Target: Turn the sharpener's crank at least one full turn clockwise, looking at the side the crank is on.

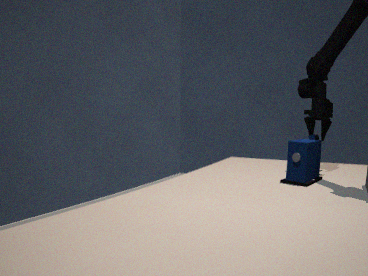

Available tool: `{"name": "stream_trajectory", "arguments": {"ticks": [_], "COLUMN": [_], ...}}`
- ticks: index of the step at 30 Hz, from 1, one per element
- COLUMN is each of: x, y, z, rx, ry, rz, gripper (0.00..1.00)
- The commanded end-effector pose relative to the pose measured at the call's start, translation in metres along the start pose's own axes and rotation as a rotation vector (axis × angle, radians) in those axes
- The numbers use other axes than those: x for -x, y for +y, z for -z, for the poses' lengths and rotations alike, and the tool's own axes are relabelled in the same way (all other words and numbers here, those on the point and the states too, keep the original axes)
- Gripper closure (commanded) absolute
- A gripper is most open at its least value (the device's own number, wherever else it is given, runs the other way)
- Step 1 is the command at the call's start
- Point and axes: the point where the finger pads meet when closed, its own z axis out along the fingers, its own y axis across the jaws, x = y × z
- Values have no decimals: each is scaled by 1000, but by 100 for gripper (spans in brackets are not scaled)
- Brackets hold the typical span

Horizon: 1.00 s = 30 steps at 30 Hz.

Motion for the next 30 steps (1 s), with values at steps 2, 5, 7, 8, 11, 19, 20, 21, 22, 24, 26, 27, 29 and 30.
{"name": "stream_trajectory", "arguments": {"ticks": [2,5,7,8,11,19,20,21,22,24,26,27,29,30], "x": [2,2,2,2,2,1,0,0,1,1,0,-2,-2,-2], "y": [11,11,11,11,11,21,16,14,17,20,13,9,9,10], "z": [7,7,7,7,7,39,38,39,45,53,49,50,50,45], "rx": [23,23,23,23,23,54,44,42,49,56,32,26,26,7], "ry": [-6,-6,-6,-6,-6,-14,-11,-10,-12,-15,-7,-5,-5,2], "rz": [-3,-3,-3,-3,-3,-11,-14,-16,-16,-16,-18,-17,-17,-16], "gripper": [49,49,49,49,49,49,49,49,49,49,49,49,49,49]}}
